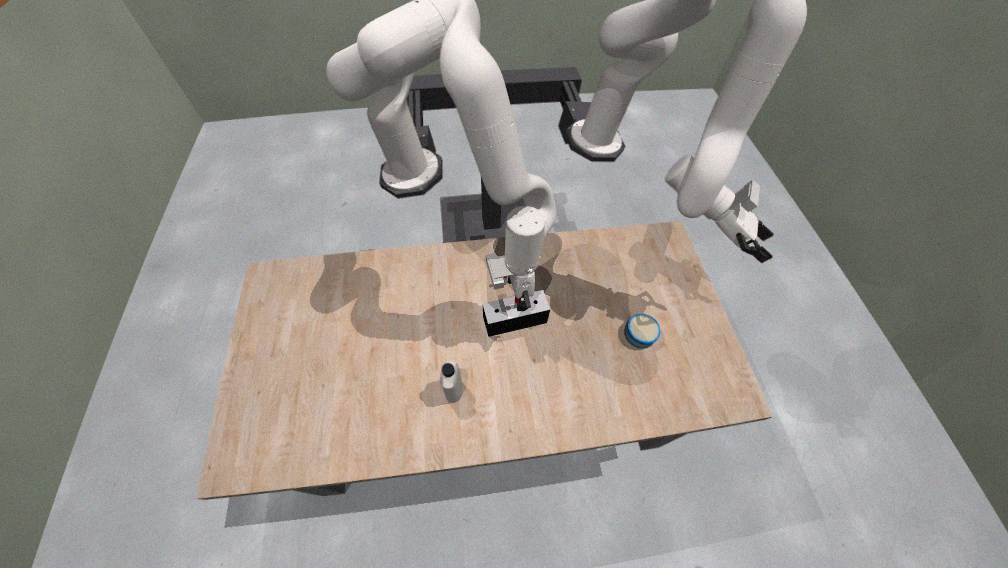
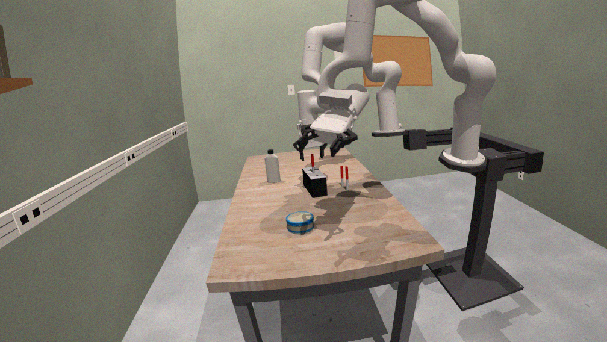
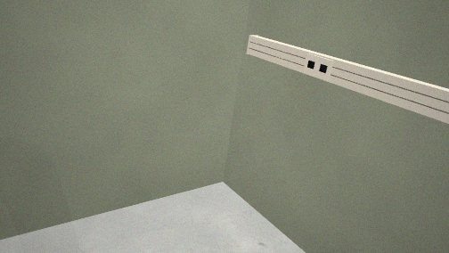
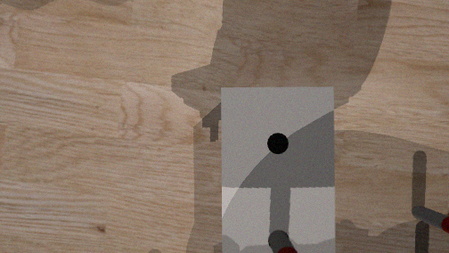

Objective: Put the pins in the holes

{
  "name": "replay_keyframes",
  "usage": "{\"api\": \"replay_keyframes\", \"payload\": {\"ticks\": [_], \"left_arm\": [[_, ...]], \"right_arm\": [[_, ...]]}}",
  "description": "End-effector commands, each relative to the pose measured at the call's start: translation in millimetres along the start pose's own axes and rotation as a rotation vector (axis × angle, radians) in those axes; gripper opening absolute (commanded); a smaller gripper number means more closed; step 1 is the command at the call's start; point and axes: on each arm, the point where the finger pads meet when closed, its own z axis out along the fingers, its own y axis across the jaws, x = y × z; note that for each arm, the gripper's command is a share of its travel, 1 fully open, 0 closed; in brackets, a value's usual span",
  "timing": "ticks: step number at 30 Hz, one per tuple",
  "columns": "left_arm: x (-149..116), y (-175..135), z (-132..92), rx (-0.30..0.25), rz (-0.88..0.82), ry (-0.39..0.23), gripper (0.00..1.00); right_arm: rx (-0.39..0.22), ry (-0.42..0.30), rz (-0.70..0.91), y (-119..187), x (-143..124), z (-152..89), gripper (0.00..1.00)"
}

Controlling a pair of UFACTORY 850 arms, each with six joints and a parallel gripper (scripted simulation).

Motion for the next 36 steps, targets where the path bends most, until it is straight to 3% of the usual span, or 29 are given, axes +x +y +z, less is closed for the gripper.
{"api": "replay_keyframes", "payload": {"ticks": [1,36], "left_arm": [[1.1,0.5,0.1,-0.001,-0.001,0.002,1.00],[1.1,0.5,0.1,-0.001,-0.001,0.002,1.00]], "right_arm": [[0.002,-0.001,0.000,-0.9,-0.4,-0.9,1.00],[0.002,-0.001,0.000,-0.9,-0.4,-25.0,1.00]]}}
